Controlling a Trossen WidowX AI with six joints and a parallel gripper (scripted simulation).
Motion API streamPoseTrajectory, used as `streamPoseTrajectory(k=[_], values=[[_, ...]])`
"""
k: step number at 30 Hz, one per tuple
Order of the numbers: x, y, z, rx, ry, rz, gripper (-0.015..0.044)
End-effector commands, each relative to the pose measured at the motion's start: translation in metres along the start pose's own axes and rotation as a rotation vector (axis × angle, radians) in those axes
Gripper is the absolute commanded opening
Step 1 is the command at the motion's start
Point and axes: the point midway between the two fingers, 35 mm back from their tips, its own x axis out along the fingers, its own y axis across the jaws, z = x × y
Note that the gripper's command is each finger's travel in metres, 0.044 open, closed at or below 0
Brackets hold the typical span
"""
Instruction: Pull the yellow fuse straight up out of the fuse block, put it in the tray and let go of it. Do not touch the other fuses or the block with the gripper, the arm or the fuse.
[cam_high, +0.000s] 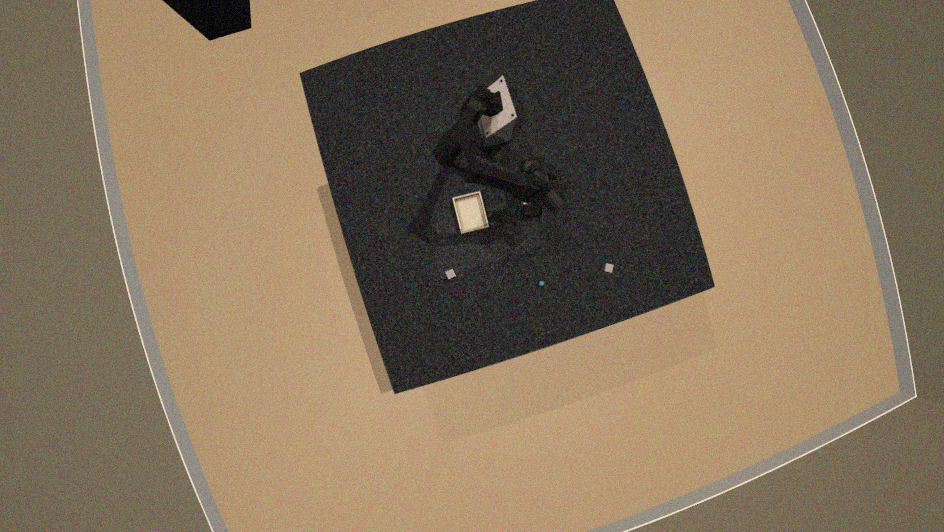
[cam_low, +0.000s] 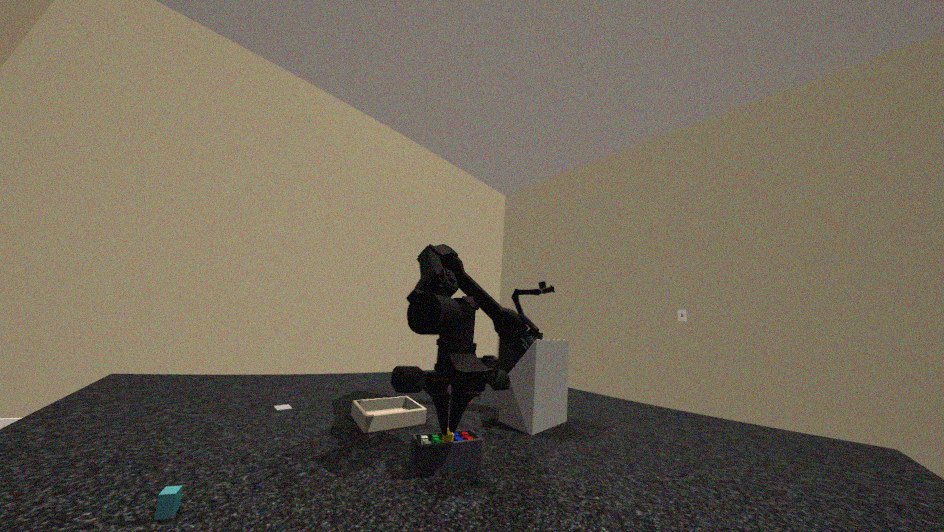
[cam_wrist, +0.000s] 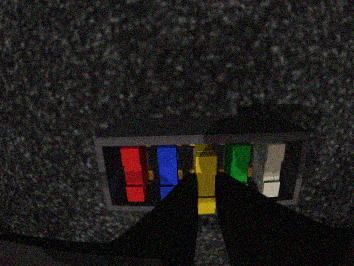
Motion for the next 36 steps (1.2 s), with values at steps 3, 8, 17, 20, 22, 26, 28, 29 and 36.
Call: streamPoseTrajectory(k=[3,8,17,20,22,26,28,29,36], values=[[-0.004,-0.001,0.001,0.006,-0.005,-0.002,0.0000],[-0.007,-0.001,0.001,0.005,-0.005,-0.002,0.0000],[-0.011,-0.001,0.001,0.004,-0.005,-0.002,0.0000],[-0.013,-0.001,0.001,0.004,-0.005,-0.002,0.0000],[-0.014,-0.001,0.001,0.004,-0.005,-0.002,0.0000],[-0.016,-0.001,0.001,0.003,-0.005,-0.003,0.0000],[-0.017,-0.001,0.001,0.003,-0.005,-0.003,0.0000],[-0.017,-0.001,0.001,0.003,-0.005,-0.003,0.0000],[-0.021,-0.001,0.001,0.003,-0.005,-0.003,0.0000]])
